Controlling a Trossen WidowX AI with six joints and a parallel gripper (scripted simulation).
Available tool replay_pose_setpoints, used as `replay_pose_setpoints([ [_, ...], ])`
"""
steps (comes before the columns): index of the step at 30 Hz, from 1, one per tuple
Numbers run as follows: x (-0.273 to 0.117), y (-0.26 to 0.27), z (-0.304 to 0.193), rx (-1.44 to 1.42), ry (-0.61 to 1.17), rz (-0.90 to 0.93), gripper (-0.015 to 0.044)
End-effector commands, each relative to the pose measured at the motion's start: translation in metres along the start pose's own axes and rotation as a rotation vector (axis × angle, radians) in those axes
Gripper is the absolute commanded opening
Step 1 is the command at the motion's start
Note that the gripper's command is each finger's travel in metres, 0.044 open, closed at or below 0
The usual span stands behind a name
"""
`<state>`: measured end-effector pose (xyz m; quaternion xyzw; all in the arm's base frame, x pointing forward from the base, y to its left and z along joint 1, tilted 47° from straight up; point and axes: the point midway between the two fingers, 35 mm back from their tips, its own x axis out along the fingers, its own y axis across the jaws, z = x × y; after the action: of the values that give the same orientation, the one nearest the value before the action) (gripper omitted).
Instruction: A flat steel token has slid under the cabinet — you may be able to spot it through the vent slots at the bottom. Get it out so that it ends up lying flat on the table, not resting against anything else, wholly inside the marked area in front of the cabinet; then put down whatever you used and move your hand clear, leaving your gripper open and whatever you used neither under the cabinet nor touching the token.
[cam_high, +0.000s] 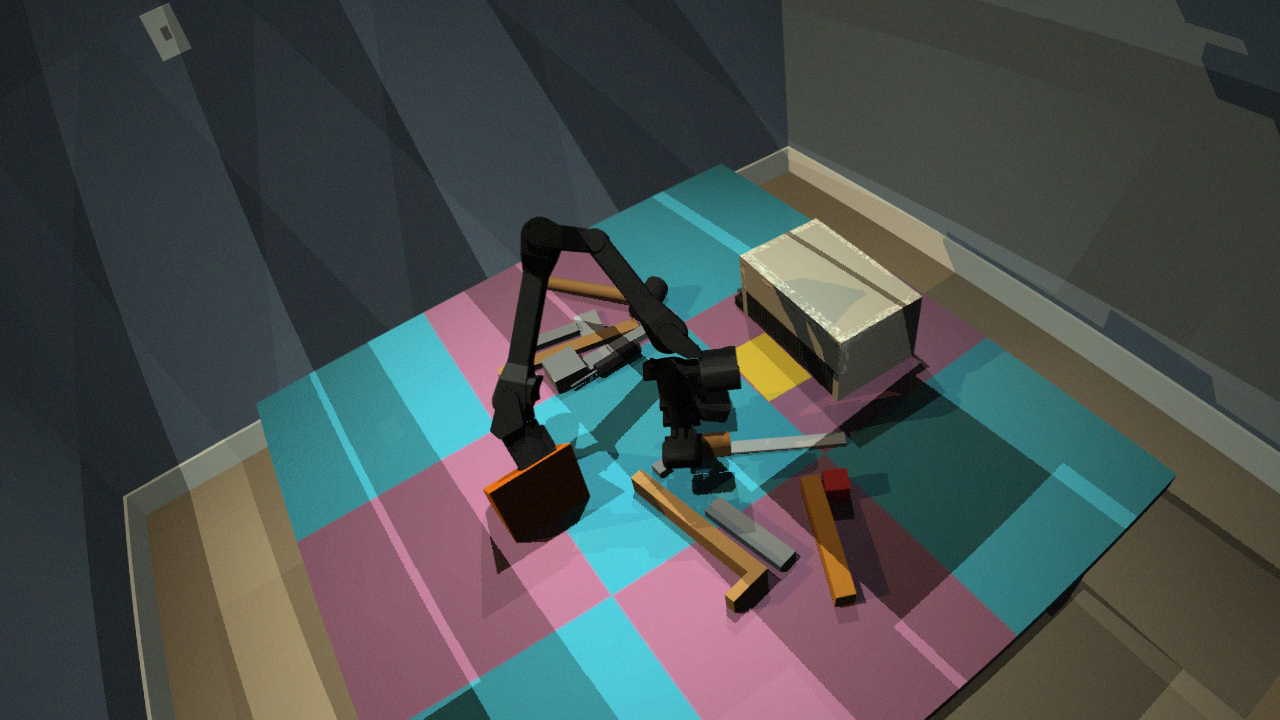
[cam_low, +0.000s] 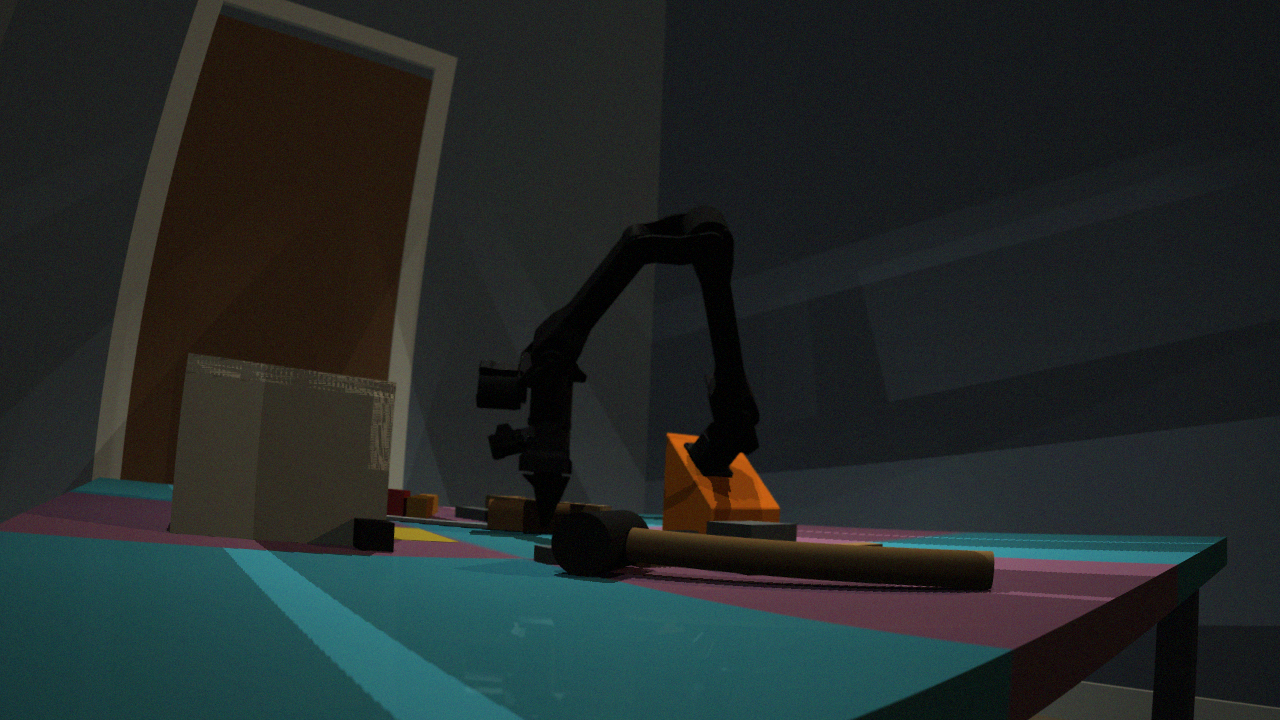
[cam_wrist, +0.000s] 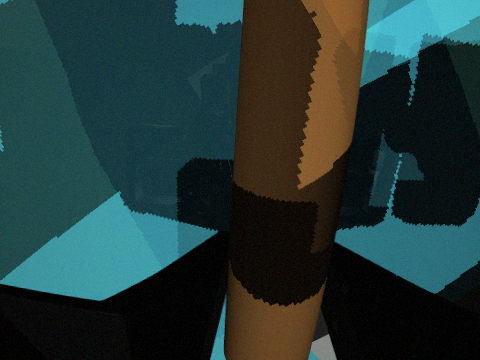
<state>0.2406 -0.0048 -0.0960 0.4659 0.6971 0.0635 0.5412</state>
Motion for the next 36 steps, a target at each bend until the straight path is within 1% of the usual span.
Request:
replay_pose_setpoints([
  [1, -0.001, 0.008, 0.001, -0.001, -0.005, 0.008, 0.0000],
  [36, -0.001, 0.046, -0.010, 0.010, -0.003, 0.010, 0.0000],
])
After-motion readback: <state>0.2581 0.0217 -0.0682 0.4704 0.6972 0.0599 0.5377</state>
